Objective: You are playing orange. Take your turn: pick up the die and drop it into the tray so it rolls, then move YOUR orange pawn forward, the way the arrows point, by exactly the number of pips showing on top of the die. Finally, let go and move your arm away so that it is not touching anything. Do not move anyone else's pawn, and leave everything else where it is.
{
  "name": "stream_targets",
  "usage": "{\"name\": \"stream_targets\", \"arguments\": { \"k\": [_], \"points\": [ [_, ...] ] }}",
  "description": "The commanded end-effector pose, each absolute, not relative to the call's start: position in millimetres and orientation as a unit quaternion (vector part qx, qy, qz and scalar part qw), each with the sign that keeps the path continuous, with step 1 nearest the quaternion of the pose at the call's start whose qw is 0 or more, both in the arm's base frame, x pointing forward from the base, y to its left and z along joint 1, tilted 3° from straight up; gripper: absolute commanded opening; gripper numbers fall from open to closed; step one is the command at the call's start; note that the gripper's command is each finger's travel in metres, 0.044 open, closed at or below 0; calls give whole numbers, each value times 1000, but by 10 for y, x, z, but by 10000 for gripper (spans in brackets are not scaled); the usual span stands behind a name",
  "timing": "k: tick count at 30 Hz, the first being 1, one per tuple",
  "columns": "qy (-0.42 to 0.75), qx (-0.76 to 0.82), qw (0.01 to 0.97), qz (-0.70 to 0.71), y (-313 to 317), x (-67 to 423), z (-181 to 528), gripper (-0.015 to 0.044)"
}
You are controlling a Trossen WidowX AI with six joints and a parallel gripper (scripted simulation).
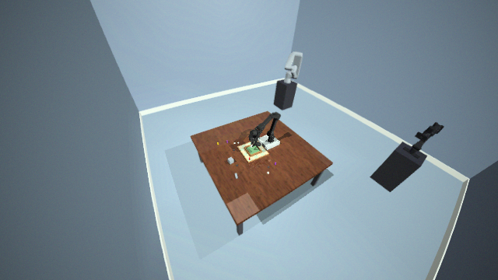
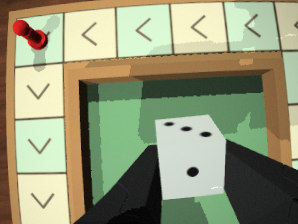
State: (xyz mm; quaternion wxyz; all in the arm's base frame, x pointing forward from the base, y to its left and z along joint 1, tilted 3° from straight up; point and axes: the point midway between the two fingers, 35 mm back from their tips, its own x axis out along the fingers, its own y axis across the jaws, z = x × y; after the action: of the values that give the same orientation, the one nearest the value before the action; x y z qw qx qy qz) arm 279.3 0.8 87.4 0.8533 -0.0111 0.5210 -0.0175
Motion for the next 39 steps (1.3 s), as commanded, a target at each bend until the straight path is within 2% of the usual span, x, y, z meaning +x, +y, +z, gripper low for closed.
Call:
{"name": "stream_targets", "arguments": {
  "k": [1, 11, 20, 35, 39],
  "points": [
    [476, -15, 879, -17, 3, 2791, 857, 0],
    [332, -16, 943, -16, 9, 2800, 867, 0],
    [330, -16, 944, -16, -3, 2476, 1106, 0],
    [329, -13, 944, -15, 4, 2473, 1100, 0],
    [329, -13, 944, -15, 4, 2473, 1100, 105]
  ]
}}
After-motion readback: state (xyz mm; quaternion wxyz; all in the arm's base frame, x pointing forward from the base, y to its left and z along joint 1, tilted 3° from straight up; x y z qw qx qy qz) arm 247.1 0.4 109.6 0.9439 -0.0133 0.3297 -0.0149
